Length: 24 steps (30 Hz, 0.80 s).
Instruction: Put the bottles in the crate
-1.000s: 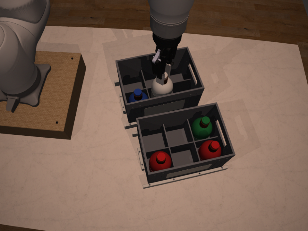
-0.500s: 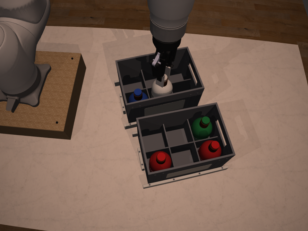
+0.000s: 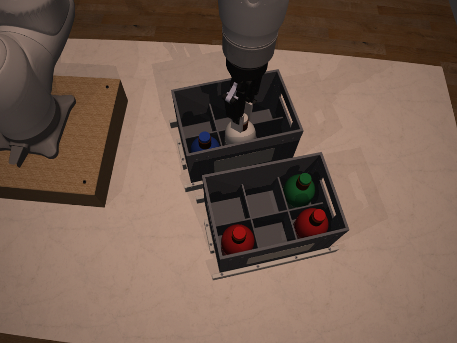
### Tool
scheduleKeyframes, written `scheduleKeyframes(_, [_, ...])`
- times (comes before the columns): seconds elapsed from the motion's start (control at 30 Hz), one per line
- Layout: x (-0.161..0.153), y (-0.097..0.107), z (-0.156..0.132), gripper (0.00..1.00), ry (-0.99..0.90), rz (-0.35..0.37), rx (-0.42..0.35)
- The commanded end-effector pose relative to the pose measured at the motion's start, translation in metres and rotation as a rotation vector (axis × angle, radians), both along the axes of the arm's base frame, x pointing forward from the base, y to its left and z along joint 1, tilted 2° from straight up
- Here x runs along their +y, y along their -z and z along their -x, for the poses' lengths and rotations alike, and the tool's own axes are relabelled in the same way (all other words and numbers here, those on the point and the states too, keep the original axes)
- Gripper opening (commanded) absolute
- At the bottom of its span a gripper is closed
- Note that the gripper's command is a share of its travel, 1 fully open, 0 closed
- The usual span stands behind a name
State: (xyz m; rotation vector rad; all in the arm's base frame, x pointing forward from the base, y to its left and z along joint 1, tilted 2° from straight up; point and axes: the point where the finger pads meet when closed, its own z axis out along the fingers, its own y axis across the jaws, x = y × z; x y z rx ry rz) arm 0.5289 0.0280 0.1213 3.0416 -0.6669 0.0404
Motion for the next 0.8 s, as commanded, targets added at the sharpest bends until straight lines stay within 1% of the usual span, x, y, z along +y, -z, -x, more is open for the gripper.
scheduleKeyframes(0.0, [-0.0001,0.0024,0.0,0.0,0.0,0.0,0.0])
scheduleKeyframes(0.27, [-0.0003,0.0104,-0.0002,0.0,0.0,0.0,0.0])
scheduleKeyframes(0.77, [-0.0003,0.0104,-0.0002,0.0,0.0,0.0,0.0])
